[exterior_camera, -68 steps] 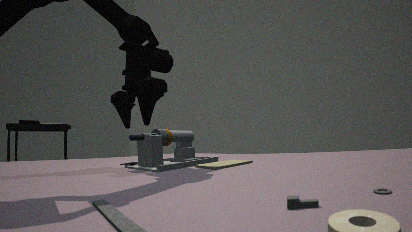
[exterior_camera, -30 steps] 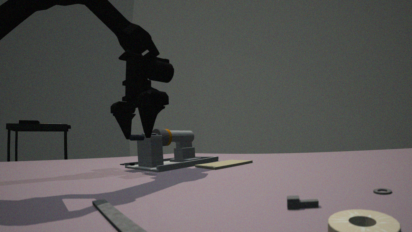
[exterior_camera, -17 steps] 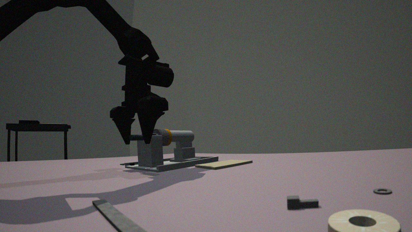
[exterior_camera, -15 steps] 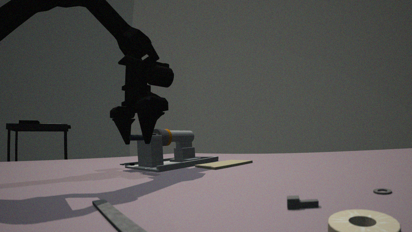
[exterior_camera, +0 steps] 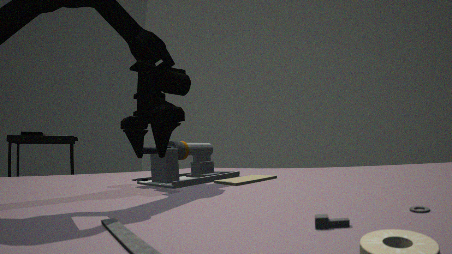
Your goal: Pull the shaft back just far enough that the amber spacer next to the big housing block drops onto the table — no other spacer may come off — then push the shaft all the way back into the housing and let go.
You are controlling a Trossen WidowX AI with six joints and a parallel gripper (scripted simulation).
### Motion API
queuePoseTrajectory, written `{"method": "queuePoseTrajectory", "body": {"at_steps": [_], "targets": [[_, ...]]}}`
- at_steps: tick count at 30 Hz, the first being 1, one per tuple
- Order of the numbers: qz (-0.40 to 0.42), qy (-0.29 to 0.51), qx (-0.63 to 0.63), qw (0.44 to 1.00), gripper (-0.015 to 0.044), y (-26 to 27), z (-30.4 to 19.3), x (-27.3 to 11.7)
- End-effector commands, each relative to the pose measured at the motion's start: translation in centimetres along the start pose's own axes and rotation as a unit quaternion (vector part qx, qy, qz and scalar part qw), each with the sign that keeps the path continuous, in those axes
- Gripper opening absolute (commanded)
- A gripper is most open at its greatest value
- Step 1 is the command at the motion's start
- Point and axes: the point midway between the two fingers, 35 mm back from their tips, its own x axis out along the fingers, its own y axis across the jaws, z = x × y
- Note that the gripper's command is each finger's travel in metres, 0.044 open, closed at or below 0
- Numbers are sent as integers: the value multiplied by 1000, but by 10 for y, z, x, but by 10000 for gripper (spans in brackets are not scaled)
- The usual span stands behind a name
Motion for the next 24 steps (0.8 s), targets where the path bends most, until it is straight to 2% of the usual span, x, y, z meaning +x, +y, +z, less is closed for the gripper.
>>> {"method": "queuePoseTrajectory", "body": {"at_steps": [1,24], "targets": [[-2,0,-1,1000,440,-1,0,1],[-2,0,-1,1000,440,-1,0,18]]}}
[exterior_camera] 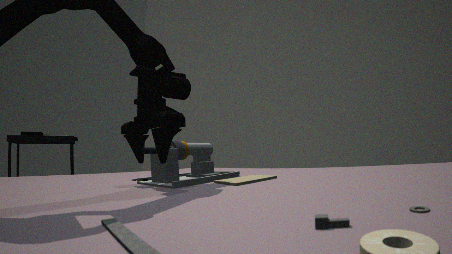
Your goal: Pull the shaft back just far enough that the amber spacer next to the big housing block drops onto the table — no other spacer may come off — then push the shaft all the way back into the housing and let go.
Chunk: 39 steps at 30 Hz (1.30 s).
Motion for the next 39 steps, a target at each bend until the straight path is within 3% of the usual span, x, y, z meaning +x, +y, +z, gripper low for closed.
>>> {"method": "queuePoseTrajectory", "body": {"at_steps": [1,6,22,39], "targets": [[-2,4,-1,1000,440,-1,-2,6],[-2,4,-1,1000,440,-1,-2,6],[0,4,0,1000,20,0,-2,5],[-2,5,-1,1000,0,0,-9,5]]}}
